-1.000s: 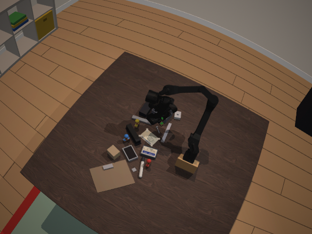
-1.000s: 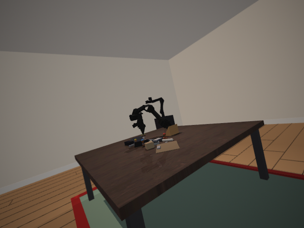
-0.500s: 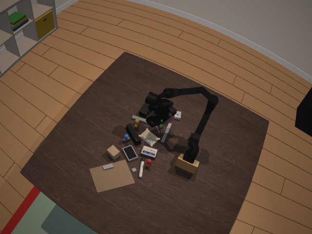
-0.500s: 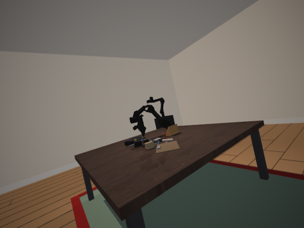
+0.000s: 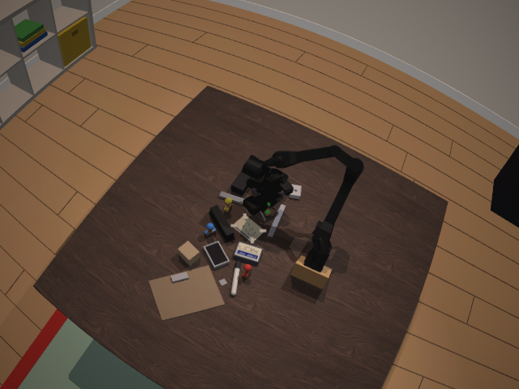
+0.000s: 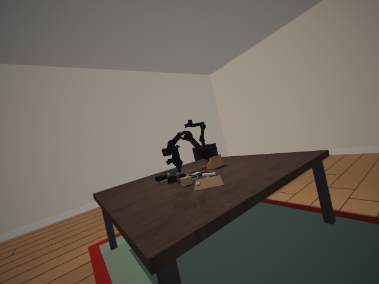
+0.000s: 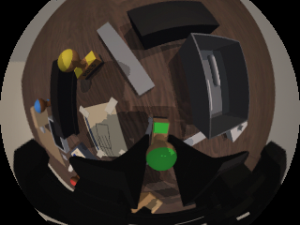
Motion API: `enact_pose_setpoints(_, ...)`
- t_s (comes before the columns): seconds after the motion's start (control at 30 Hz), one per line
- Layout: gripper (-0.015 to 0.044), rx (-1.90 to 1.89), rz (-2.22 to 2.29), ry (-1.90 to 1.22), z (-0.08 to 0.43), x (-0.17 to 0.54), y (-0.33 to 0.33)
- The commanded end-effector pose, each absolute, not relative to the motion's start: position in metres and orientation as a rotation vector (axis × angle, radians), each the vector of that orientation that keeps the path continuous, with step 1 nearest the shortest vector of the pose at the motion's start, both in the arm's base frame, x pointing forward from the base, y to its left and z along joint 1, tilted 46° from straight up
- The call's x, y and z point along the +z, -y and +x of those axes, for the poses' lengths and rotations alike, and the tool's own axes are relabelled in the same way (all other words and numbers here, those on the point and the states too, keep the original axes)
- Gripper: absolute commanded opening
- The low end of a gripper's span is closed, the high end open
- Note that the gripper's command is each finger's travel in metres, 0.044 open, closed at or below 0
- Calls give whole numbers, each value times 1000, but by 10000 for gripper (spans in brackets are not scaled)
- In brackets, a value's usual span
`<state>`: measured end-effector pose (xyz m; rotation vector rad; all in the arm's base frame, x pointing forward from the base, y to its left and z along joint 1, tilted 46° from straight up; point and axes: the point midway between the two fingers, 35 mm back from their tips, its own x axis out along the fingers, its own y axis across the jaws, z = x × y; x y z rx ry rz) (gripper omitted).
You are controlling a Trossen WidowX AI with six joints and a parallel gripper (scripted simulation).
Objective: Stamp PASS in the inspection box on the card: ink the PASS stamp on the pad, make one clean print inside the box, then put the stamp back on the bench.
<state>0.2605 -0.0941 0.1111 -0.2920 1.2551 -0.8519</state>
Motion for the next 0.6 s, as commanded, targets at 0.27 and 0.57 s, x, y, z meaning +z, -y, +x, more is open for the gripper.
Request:
enact_pose_setpoints(0.27,210,-852,-292,-1254,261,111,95)
enact_pose_setpoints(0.57,253,-836,-290,-1258,264,144,57)
